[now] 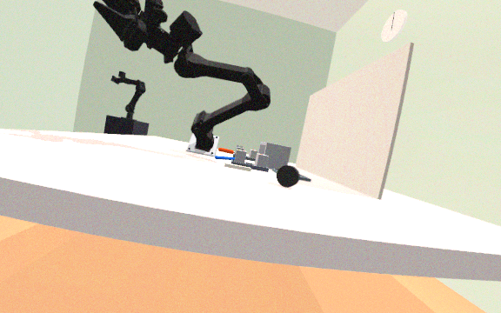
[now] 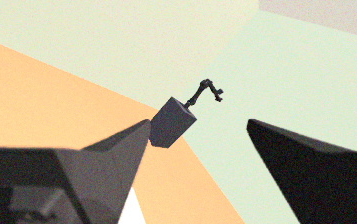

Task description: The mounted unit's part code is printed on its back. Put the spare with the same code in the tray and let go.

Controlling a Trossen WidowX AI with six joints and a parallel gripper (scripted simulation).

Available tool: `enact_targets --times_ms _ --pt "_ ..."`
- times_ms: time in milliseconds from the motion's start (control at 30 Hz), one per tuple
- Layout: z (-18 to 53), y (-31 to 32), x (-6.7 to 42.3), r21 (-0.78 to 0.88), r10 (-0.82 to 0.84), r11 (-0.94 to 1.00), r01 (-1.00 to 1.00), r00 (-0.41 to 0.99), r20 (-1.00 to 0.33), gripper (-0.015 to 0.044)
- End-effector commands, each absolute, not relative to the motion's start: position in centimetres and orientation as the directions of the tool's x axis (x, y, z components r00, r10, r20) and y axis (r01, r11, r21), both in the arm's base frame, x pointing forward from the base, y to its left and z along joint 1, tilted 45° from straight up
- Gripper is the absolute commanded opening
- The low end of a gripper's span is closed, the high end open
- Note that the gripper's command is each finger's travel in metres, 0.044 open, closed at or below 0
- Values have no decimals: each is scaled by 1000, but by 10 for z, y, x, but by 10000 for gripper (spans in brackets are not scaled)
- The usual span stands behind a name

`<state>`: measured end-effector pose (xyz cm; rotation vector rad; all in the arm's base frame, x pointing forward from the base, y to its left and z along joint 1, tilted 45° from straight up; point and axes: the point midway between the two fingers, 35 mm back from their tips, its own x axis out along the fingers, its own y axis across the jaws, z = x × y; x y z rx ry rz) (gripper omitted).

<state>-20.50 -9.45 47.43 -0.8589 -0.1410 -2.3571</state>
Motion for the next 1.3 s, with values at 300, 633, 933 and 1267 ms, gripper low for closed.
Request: enact_targets --times_ms 300,633,933,1267 --pt "475 -102 -205 -93 -535 -783 615 -589 606 440" --pt "476 -164 -197 2 -669 -602 799 -505 546 440" --pt "476 -228 -164 76 -796 -382 921 -370 479 440" --pt "473 -293 -98 148 -905 -117 982 -166 390 440"
